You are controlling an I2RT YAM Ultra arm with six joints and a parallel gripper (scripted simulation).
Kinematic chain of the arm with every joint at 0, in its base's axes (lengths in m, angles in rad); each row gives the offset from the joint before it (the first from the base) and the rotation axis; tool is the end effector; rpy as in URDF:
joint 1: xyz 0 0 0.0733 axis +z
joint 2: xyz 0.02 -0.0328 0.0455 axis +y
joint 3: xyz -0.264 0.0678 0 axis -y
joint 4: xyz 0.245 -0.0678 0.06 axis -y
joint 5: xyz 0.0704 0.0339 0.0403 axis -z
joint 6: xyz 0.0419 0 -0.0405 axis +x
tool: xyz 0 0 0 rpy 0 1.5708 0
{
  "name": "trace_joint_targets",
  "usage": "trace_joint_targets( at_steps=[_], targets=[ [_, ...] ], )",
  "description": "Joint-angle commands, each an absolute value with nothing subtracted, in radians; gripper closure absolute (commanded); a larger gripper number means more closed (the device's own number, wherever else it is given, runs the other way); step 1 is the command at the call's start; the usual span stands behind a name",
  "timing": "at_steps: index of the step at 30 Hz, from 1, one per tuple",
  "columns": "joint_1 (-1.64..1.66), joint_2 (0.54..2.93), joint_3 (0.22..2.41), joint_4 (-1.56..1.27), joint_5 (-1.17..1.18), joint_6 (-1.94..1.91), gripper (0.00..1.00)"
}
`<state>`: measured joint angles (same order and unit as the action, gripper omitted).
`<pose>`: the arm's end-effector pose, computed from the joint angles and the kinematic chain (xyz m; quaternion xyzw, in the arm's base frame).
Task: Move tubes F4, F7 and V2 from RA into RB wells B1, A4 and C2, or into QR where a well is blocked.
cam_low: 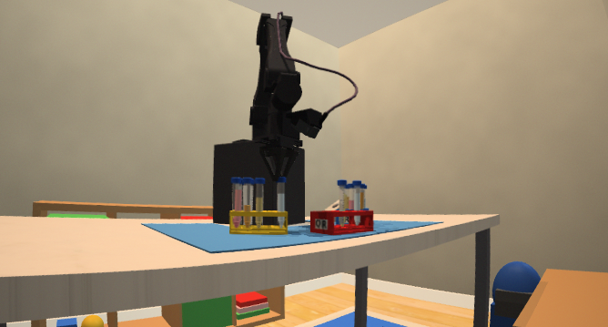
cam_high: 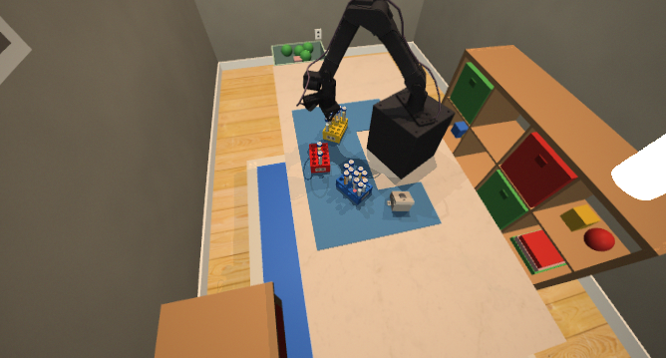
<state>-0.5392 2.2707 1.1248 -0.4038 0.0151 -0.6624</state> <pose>0.2988 -0.1782 0.0100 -0.0615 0.9980 -0.0122 0.0044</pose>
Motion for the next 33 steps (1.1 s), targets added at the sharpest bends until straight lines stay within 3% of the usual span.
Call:
trace_joint_targets(
  at_steps=[1,33],
  targets=[
    [-0.553,2.233,1.105,-0.431,0.008,-0.668,1.00],
    [-0.534,2.145,1.125,-0.516,0.008,-0.653,1.00]
  ],
)
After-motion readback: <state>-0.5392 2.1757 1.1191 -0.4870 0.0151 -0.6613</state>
